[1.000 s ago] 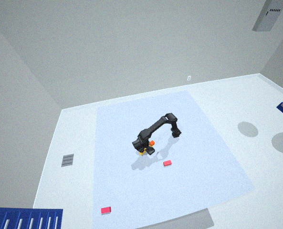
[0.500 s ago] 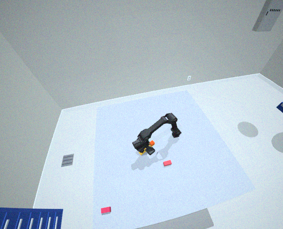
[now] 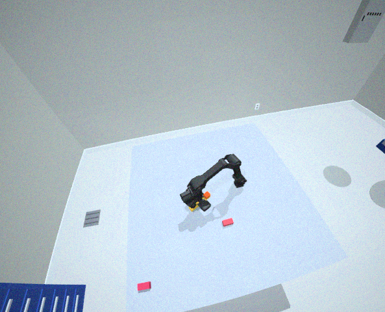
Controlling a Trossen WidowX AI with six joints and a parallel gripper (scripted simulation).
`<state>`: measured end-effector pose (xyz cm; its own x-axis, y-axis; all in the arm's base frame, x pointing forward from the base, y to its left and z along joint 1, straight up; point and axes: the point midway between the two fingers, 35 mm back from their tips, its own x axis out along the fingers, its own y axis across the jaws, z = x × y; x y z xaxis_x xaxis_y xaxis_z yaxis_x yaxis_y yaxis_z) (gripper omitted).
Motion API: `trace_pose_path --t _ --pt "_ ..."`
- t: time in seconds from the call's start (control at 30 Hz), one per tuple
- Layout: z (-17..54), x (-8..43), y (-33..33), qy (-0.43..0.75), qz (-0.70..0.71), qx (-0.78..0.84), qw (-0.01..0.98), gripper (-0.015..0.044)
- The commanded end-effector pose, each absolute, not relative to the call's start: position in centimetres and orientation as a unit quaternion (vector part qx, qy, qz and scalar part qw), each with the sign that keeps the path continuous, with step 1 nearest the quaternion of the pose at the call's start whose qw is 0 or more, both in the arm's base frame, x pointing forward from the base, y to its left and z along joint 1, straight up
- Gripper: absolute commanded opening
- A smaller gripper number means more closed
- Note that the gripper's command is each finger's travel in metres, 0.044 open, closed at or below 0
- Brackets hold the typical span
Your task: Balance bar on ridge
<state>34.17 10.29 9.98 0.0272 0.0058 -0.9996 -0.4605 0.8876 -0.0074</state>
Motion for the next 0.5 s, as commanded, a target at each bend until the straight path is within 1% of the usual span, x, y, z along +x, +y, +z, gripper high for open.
trace_pose_path --t 0.0,0.47 --pt "9.97 34.21 10.33 0.676 0.167 -0.166 0.698 0.0000" --pt "9.85 34.21 10.33 0.676 0.167 -0.166 0.698 0.0000"
